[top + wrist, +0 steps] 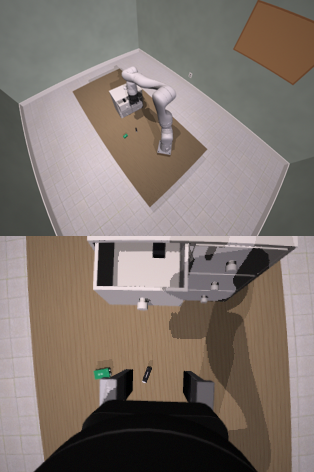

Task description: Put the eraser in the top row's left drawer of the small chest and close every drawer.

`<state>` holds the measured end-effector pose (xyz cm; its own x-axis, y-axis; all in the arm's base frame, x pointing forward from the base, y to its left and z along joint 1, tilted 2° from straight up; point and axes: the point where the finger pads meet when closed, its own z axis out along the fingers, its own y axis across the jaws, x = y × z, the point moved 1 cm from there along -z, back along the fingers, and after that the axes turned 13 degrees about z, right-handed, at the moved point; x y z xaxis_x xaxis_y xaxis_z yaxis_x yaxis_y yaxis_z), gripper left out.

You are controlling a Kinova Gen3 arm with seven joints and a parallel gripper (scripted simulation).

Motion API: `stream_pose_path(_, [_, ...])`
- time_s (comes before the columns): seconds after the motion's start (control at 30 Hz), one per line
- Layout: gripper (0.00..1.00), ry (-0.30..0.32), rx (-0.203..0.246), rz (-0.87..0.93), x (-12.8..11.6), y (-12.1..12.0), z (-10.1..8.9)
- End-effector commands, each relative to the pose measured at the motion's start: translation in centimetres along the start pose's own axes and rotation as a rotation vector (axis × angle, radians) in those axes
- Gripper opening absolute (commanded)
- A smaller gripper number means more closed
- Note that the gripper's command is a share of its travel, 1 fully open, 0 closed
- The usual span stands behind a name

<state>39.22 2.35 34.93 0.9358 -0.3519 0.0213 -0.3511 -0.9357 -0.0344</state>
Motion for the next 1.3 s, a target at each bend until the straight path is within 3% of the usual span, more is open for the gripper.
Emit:
stream_pose_path(0.0, [1.0,0.001,0.001,0.0,0.02,0.0,-0.05])
stream_pose_path(0.83, [1.0,0.001,0.001,-0.042,-0.07,-0.14,-0.03])
stream_pose_path(1.27, [1.0,0.001,0.001,-0.188,-0.42,-0.6,0.04])
